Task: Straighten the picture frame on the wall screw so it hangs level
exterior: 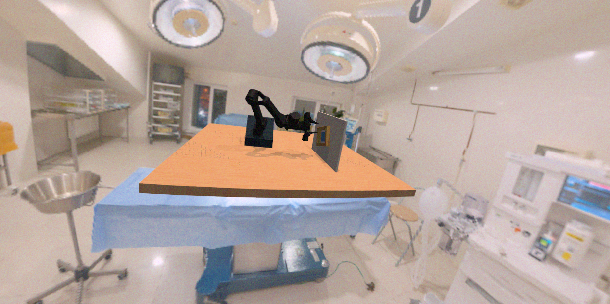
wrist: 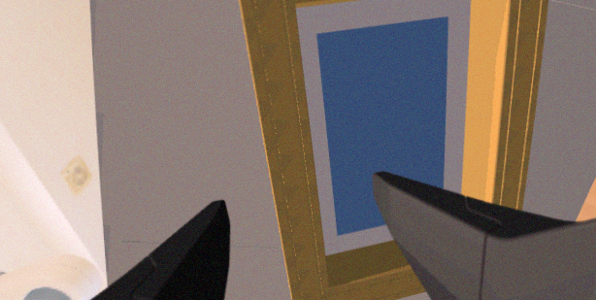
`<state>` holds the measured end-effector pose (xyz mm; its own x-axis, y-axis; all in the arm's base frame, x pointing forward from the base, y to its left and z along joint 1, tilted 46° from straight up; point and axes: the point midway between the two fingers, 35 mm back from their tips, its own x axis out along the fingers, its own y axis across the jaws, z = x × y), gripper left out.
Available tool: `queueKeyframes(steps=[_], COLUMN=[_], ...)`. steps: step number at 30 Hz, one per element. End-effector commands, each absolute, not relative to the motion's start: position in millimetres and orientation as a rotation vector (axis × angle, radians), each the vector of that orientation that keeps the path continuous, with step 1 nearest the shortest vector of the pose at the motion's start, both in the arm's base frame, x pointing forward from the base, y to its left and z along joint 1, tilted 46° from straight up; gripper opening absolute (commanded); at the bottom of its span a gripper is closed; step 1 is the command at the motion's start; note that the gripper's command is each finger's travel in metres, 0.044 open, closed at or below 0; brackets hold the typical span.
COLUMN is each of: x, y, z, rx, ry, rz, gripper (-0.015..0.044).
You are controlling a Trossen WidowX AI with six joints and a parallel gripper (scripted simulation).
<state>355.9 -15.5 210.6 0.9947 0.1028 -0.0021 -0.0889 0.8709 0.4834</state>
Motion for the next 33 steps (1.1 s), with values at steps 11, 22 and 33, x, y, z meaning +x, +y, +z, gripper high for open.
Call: queueKeyframes(steps=[11, 22, 33], x=[371.2, 388.9, 396.2], y=[-15.0, -13.1, -12.2], z=[213.5, 213.4, 212.9], rx=[0.508, 0.508, 0.508], ry=[0.021, 0.020, 0.020], rz=[0.097, 0.098, 0.098], gripper=[0.0260, 0.0260, 0.0260])
